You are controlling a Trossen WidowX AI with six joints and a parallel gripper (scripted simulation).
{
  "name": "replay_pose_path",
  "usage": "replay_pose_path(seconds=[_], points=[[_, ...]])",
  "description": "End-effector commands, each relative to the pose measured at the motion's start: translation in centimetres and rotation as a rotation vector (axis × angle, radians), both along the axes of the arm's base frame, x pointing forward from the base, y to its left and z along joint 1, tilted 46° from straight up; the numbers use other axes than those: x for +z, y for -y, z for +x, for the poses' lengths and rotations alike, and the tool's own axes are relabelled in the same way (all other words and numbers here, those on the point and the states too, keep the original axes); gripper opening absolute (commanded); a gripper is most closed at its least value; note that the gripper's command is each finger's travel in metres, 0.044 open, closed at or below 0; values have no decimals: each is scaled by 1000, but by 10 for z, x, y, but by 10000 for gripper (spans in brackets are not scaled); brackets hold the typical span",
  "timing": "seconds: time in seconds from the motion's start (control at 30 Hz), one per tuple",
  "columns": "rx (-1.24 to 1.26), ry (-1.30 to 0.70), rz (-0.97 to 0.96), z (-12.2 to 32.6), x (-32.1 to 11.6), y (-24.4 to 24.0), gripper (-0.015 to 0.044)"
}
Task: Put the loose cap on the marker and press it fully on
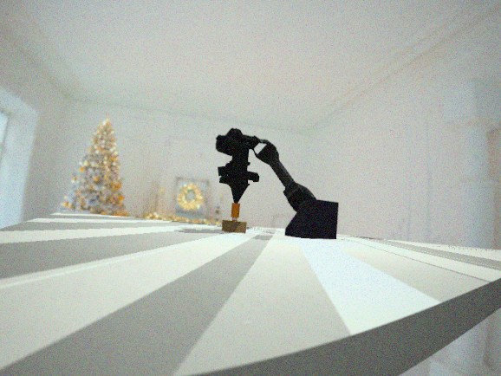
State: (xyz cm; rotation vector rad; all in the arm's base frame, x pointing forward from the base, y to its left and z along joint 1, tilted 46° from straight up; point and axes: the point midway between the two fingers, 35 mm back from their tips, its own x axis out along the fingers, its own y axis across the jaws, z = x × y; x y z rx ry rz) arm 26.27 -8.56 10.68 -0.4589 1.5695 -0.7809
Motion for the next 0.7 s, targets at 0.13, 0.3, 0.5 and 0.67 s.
replay_pose_path(seconds=[0.13, 0.3, 0.5, 0.67], points=[[-1, 0, 0, 0, -1, 1, 0], [35, 7, 9, 7, 17, -18, 0], [117, 18, 30, 11, 62, -61, 0], [117, 18, 30, 11, 62, -61, 79]])
